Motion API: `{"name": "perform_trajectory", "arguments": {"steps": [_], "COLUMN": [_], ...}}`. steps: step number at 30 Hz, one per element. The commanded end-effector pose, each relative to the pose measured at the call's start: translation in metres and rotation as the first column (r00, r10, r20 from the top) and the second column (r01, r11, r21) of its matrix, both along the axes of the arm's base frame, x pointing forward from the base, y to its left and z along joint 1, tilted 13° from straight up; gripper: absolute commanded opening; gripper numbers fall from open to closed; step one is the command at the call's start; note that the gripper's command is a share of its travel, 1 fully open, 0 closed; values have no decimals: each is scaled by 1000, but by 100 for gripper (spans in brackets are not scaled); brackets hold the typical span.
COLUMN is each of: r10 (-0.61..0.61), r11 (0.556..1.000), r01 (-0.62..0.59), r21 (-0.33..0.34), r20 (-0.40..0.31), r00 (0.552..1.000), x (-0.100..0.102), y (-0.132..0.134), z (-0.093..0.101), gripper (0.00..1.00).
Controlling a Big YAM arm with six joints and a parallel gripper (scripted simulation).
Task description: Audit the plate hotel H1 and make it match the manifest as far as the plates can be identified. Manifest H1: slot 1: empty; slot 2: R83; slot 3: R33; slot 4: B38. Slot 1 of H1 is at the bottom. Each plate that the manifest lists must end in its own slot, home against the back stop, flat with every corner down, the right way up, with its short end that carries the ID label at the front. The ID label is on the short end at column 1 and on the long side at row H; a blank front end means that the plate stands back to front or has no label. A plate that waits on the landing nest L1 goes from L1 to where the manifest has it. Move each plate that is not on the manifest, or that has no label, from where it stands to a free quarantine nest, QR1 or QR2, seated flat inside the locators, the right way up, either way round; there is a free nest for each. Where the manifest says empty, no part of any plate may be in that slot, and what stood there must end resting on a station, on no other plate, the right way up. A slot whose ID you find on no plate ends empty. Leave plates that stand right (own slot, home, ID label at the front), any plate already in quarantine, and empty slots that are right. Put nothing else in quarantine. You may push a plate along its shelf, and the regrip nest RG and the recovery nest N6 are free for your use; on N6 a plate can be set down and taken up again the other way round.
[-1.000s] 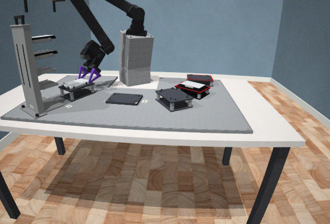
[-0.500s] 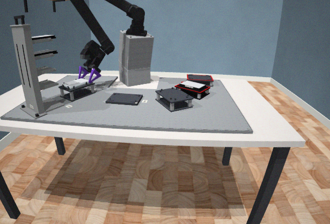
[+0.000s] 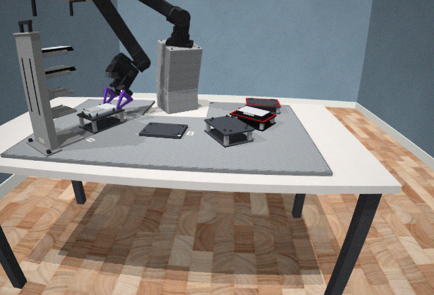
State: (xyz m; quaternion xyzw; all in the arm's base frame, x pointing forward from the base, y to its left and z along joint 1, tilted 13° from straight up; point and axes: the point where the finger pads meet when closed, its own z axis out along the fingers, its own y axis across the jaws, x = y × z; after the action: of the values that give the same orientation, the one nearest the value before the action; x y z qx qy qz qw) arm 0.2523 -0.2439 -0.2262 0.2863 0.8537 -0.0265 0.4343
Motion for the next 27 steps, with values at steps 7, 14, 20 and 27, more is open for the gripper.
{"name": "perform_trajectory", "arguments": {"steps": [7, 14, 20, 27], "r10": [-1, -1, -1, -1], "r11": [1000, 1000, 1000, 1000], "r01": [1, 1, 1, 1], "r21": [-4, -4, -4, -4], "r20": [4, 4, 4, 4], "r00": [1000, 1000, 1000, 1000], "x": [0, 0, 0, 0], "y": [0, 0, 0, 0], "z": [3, 3, 3, 3], "gripper": [86, 86, 86, 86]}}
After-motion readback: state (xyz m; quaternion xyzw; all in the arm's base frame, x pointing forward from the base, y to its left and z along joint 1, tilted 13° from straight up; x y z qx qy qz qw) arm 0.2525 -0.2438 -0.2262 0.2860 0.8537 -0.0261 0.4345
